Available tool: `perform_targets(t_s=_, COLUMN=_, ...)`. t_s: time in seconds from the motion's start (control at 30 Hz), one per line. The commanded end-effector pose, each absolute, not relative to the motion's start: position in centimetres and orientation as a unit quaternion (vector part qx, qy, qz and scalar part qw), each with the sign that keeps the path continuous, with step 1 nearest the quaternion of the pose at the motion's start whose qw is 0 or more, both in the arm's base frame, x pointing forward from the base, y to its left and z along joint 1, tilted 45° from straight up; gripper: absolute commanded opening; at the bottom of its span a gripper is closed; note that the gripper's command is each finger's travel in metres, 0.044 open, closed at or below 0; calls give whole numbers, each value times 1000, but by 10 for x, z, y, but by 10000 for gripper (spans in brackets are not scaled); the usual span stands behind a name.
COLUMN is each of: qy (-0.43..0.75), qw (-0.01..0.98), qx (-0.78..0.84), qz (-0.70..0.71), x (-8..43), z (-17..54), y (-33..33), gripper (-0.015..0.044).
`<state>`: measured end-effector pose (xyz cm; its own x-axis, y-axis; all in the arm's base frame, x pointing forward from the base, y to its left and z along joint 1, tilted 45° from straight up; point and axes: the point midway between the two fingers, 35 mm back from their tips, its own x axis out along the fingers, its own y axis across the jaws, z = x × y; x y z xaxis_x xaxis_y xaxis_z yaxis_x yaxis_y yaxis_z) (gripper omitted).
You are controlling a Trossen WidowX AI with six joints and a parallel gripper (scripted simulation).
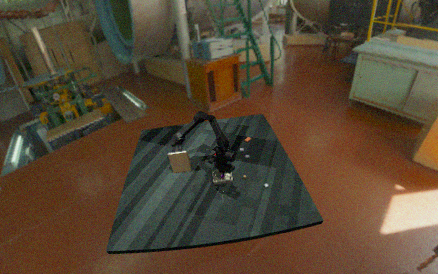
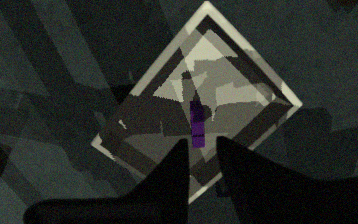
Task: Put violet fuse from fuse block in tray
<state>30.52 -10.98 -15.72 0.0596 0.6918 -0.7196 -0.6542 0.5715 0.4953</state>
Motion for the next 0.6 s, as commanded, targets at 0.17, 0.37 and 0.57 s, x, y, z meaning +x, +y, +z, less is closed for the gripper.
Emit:
perform_targets(t_s=0.17, qy=506, qw=728, qx=18, qz=462, x=305, z=-157, y=-110, gripper=315)
perform_targets(t_s=0.37, qy=506, qw=728, qx=22, qz=461, x=301, z=-130, y=-136, gripper=330)
perform_targets(t_s=0.57, qy=506, qw=728, qx=22, qz=461, x=301, z=-130, y=-136, gripper=330)
